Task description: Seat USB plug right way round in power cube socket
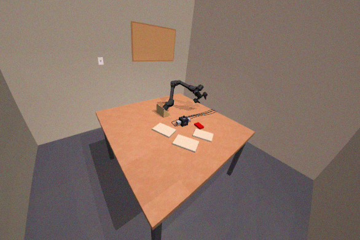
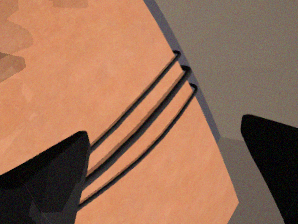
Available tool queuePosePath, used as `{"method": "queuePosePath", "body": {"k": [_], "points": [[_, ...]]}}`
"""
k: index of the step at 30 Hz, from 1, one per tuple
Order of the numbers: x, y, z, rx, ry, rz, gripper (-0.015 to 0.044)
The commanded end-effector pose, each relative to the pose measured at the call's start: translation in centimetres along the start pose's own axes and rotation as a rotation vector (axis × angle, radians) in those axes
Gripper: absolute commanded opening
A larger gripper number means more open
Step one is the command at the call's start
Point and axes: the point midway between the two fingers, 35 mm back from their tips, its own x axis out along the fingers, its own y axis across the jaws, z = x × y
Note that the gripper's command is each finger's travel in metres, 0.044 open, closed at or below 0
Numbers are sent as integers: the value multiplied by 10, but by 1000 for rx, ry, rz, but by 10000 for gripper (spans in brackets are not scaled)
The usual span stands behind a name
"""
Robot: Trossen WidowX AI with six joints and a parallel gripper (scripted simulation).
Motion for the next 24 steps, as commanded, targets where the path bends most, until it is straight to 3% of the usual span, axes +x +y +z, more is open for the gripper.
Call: {"method": "queuePosePath", "body": {"k": [1, 5, 12, 24], "points": [[0, 0, -4, 12, 11, 0, 426], [-11, 7, -71, 273, 187, -1, 440], [-51, 47, -178, 1173, 512, -64, 440], [-138, 129, -259, 2424, 901, -422, 440]]}}
